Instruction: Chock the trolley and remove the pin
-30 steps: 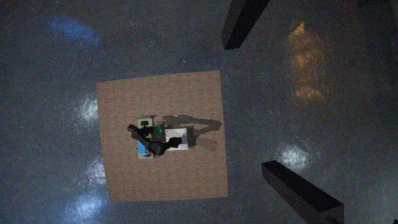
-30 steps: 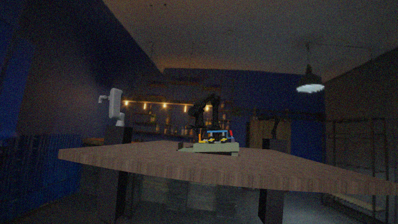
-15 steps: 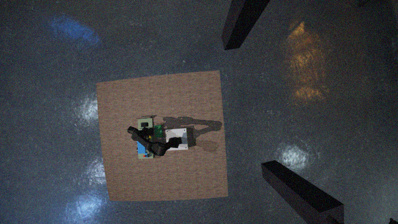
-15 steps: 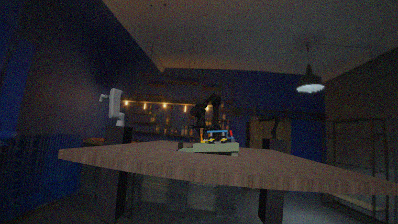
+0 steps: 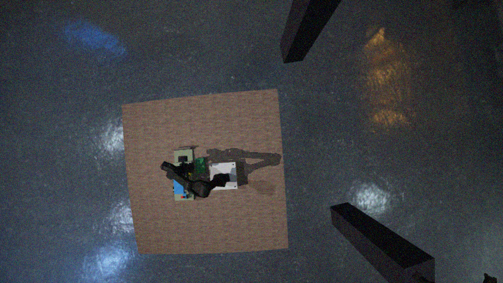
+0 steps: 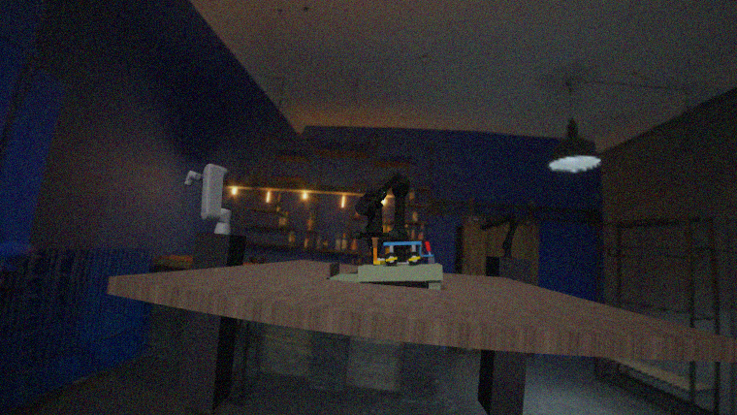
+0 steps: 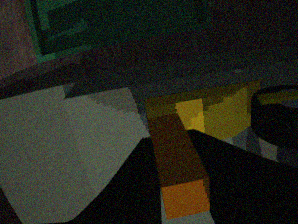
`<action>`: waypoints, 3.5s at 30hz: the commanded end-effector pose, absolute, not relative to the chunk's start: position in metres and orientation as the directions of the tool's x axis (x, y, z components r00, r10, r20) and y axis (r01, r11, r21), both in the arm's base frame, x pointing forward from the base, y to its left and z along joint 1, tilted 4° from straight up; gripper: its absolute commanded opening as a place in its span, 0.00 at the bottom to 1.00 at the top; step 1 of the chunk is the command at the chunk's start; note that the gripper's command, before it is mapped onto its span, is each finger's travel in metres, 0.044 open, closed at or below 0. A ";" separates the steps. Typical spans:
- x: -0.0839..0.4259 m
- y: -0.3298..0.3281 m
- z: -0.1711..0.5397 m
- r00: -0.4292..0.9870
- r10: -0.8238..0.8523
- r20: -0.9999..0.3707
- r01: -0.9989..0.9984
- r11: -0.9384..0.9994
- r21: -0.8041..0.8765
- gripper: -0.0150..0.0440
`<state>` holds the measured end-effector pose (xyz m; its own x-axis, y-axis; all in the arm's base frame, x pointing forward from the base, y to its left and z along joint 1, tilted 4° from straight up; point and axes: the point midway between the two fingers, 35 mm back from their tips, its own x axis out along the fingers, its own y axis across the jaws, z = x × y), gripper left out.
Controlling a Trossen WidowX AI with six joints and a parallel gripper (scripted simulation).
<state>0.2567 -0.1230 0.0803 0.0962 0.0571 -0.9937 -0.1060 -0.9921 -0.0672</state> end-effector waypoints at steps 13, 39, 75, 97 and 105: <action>0.257 -0.123 0.080 0.096 0.058 -0.994 -0.105 -0.992 -0.068 0.57; 0.251 -0.128 0.132 0.092 0.066 -0.994 -0.107 -0.991 -0.076 0.71; 0.303 0.051 0.182 0.123 0.263 -0.957 0.989 -0.109 0.097 0.58; 0.306 0.059 0.155 0.123 0.264 -0.957 0.989 -0.109 0.097 0.58; 0.307 0.060 0.150 0.123 0.264 -0.957 0.989 -0.109 0.097 0.58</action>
<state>0.3066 0.0592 0.1536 0.1255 0.2629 -0.9566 0.9893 -0.1055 0.1008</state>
